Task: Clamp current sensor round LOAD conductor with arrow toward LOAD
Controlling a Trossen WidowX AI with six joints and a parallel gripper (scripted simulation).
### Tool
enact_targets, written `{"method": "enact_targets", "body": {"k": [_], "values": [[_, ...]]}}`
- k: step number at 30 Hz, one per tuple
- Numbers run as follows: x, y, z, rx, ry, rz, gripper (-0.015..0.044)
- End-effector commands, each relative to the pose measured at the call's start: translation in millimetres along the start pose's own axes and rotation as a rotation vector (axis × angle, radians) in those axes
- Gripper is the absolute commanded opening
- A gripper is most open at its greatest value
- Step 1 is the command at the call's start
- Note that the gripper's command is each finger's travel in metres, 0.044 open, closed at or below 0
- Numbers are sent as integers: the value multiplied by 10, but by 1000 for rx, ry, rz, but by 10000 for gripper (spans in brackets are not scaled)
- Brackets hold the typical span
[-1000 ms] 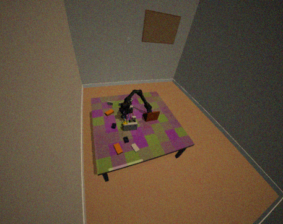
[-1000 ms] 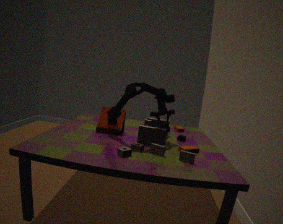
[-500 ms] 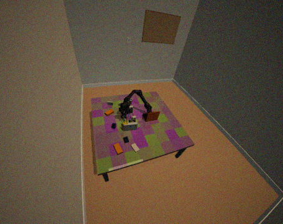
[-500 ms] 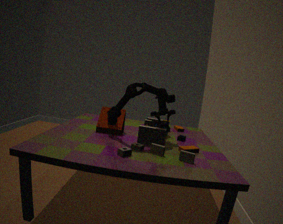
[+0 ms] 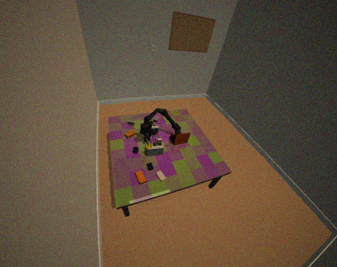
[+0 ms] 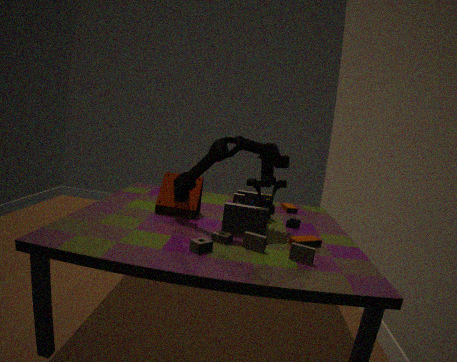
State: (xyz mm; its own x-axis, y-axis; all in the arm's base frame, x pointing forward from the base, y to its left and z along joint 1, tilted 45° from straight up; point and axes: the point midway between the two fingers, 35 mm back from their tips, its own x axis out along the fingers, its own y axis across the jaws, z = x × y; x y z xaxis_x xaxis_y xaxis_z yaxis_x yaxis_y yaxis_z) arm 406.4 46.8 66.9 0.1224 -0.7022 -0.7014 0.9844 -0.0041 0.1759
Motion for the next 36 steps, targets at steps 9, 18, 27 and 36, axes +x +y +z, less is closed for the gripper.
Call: {"method": "enact_targets", "body": {"k": [9, 18, 27, 36], "values": [[7, 20, 9, 1, -3, -40, 131], [7, 20, 9, 1, -3, -40, 367], [7, 20, 9, 1, -3, -40, 440], [340, 2, 16, 7, -6, -65, 440]]}}
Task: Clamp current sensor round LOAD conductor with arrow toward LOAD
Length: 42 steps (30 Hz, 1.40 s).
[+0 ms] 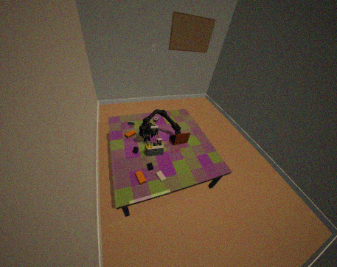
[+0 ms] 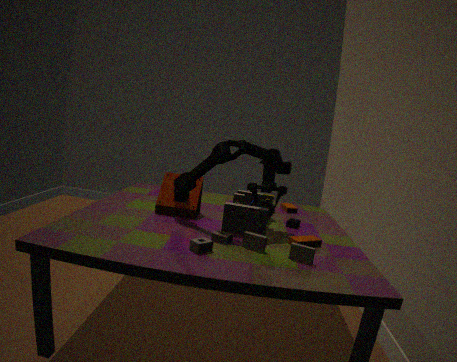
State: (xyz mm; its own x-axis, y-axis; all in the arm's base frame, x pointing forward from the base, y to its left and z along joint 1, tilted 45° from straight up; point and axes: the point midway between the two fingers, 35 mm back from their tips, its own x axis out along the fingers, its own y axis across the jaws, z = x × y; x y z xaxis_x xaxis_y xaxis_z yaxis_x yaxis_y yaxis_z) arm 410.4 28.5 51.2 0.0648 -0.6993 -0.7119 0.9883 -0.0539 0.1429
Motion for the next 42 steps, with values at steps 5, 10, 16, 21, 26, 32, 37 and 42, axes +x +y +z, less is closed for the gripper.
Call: {"method": "enact_targets", "body": {"k": [5, 10, 16, 21, 26, 32, 37, 42], "values": [[135, -3, -1, -5, -8, -6, 440], [213, -1, 0, -5, -8, -6, 440], [310, -1, 3, -5, -9, -6, 440], [387, -4, 6, -5, -9, -5, 440], [355, -1, 0, 0, -2, -6, 387], [355, -1, 0, 0, -2, -6, 347], [355, -1, 0, 0, -2, -6, 314], [355, -1, 0, 0, -2, -6, 281]]}}
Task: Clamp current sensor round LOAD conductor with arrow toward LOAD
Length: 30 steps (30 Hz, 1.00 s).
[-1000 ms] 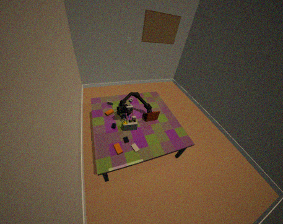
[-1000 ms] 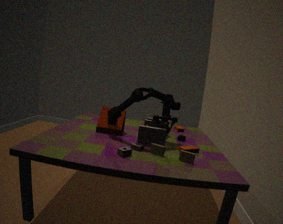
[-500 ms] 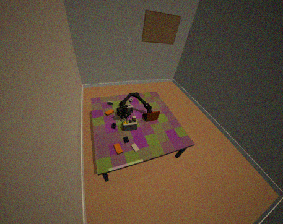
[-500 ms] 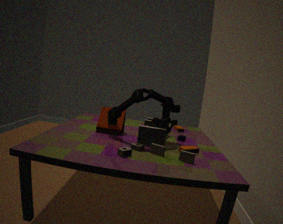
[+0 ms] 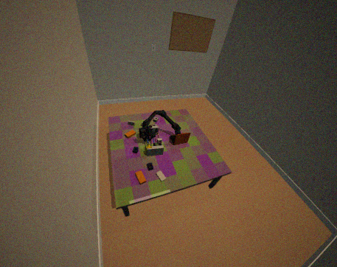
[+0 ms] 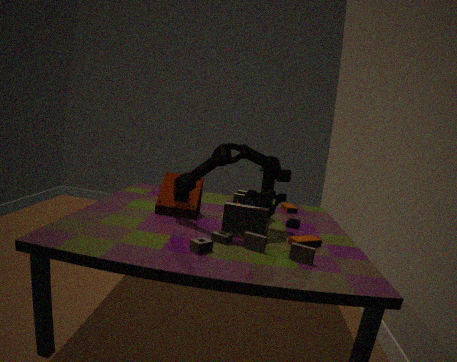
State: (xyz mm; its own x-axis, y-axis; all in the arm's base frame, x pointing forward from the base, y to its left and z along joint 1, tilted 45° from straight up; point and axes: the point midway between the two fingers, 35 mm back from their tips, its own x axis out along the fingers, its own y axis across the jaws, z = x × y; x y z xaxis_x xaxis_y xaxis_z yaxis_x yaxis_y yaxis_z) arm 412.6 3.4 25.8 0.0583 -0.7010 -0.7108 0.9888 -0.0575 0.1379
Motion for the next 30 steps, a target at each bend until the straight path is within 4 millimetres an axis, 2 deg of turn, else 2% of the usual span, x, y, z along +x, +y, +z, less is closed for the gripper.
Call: {"method": "enact_targets", "body": {"k": [1, 5, 14, 15, 30], "values": [[-4, 0, -1, 1, 0, 0, 274], [-4, 0, -1, 1, 0, 0, 247], [-4, 0, -1, 1, 0, 0, 11], [-4, 0, -1, 1, 0, 0, 0], [-4, 0, -1, 1, 0, 0, 0]]}}
